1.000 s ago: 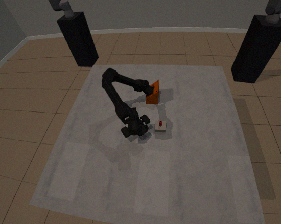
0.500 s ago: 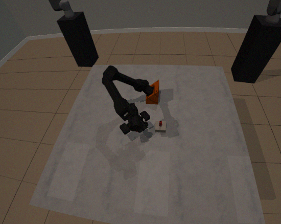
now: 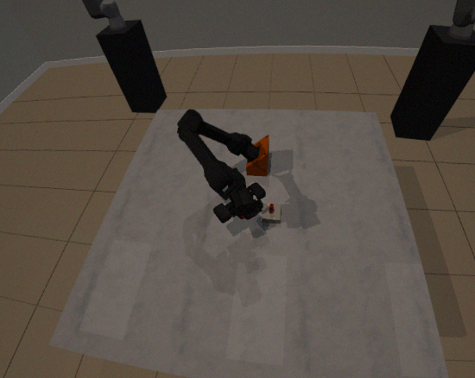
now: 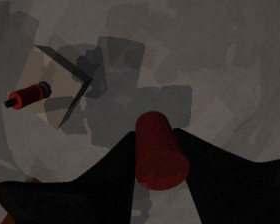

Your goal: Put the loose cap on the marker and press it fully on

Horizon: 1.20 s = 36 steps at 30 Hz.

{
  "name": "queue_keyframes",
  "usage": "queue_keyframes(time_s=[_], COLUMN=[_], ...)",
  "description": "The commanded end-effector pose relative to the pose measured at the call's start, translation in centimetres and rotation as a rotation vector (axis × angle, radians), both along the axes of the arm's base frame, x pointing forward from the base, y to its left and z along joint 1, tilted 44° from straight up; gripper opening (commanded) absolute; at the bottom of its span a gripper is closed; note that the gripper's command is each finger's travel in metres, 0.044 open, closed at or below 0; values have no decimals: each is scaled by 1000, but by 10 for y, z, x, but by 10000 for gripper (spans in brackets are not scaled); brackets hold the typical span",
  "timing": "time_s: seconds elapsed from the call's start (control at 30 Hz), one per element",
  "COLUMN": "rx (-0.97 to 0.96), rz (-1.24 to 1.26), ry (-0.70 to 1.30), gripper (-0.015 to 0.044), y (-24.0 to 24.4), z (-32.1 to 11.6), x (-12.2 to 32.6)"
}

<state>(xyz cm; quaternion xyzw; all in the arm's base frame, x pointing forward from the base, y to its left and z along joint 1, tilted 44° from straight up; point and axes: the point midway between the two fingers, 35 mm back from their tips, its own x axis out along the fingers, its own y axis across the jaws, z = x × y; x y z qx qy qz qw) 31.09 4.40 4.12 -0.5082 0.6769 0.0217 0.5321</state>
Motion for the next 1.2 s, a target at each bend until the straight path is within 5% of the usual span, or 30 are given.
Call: queue_keyframes(time_s=[0.0,1.17], rx=[4,-12], rz=[1,-7], ry=[6,7], gripper=[0,0], y=[13,92], z=[-8,-56], x=[-5,-64])
